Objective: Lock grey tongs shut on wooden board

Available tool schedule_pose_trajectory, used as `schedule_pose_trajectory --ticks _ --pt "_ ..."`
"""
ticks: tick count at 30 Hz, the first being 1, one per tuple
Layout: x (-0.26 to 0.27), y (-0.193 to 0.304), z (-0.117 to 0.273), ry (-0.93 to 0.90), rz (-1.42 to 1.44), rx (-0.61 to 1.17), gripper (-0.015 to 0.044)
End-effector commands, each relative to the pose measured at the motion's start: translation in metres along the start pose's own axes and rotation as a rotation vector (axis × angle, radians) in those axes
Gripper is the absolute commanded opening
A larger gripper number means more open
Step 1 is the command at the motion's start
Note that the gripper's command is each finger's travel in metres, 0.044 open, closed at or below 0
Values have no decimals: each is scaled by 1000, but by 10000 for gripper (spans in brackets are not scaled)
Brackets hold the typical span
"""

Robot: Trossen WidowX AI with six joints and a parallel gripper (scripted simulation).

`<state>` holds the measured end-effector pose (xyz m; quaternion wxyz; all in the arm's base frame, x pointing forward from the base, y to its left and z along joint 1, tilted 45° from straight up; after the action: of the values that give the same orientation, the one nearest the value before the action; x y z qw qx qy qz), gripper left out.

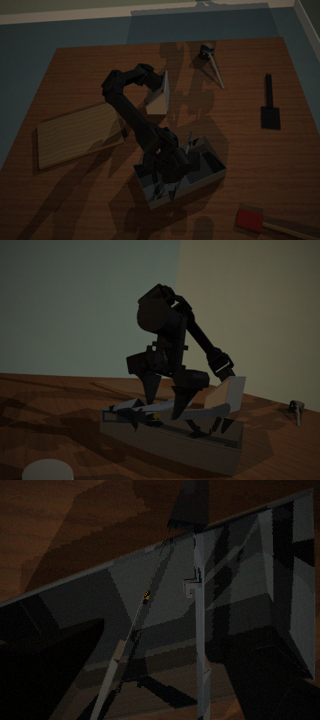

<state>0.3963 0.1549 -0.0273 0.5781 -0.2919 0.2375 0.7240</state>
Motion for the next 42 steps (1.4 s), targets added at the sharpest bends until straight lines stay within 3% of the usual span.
schedule_pose_trajectory --ticks 1,26,29,42 --pt "0 1 -8 7 8 0 440" --pt "-2 5 -46 12 7 1 440" --pt "-3 3 -43 5 -1 1 361" --pt "-3 3 -43 5 -1 1 275"
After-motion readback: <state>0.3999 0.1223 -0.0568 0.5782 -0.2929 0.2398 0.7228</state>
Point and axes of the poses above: the point midway between the two fingers, 35 mm back from their tips, its own z axis back along the fingers, its own x axis across the jaws, y = z × x, the point moved 3 cm from there along z, back along the fingers, and after that the axes turned 3 degrees about z, right-handed, at the moved point
